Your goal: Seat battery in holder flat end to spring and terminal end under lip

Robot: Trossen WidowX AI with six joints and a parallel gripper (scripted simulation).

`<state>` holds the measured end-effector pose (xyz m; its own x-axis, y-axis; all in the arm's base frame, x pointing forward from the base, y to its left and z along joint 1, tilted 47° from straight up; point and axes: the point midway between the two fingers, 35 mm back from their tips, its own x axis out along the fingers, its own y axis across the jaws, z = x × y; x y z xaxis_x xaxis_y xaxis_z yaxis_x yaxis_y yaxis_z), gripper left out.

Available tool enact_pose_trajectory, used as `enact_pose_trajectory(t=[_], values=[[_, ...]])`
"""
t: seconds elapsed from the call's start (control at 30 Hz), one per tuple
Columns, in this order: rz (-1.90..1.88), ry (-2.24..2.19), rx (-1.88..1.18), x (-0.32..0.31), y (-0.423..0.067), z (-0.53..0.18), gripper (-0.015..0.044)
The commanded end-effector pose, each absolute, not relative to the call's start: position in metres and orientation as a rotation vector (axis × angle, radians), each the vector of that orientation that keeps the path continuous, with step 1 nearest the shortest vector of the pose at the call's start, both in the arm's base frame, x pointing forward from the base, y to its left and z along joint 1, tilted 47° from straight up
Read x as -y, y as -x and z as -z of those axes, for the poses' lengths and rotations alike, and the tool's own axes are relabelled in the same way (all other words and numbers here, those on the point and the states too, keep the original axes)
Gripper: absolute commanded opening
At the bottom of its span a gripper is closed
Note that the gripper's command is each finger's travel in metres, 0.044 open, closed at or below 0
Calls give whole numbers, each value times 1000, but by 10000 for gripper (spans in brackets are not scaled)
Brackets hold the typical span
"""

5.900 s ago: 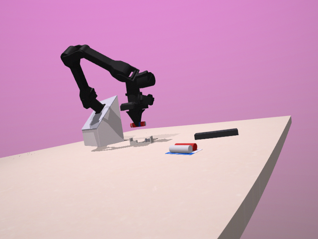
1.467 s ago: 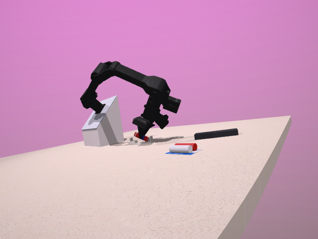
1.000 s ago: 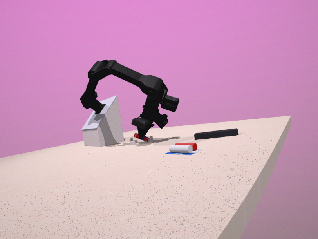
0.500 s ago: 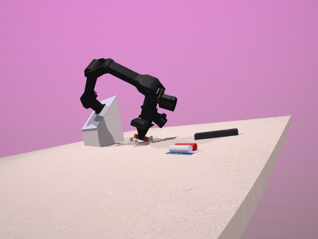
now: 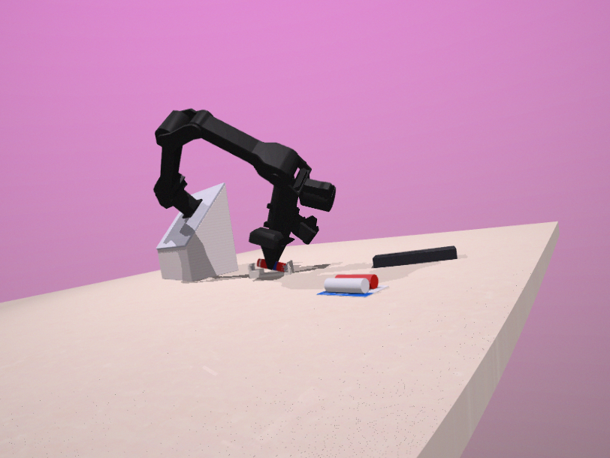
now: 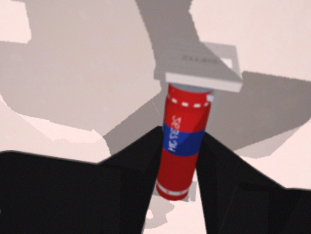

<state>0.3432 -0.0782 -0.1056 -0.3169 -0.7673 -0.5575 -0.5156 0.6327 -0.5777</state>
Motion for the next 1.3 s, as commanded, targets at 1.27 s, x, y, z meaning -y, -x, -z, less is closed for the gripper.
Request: enact_pose_trajectory(t=[1.27], values=[[252,1000,-1861,83,-342,109,61]])
